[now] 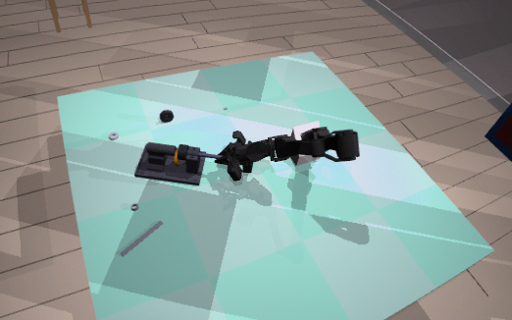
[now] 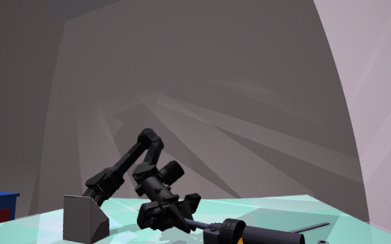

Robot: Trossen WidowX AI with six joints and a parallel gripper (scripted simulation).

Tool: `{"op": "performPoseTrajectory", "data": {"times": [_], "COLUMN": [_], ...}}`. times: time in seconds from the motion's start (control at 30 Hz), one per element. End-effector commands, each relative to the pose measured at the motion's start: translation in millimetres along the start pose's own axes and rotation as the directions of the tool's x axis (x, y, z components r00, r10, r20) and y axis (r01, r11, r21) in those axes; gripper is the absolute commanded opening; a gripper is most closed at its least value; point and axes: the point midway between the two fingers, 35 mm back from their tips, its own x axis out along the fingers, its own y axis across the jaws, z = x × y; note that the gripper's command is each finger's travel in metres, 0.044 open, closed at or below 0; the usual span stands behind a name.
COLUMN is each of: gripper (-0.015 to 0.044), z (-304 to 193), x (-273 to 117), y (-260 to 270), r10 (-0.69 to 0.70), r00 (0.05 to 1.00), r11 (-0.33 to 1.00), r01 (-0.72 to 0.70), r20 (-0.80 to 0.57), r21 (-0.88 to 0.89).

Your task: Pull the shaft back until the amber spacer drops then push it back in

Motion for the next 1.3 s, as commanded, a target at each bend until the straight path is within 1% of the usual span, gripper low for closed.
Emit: {"op": "performPoseTrajectory", "data": {"times": [0.0,1.27], "gripper": [0.0,0.0], "z": [0.8,-1.7], "x": [-1.0,1.8], "y": [0.7,-0.5], "r10": [0.001,0.001], "r00": [1.0,1.0], "r11": [1.0,1.0], "r01": [-0.001,-0.001], "r20": [0.0,0.0], "r21": [0.006,0.006]}}
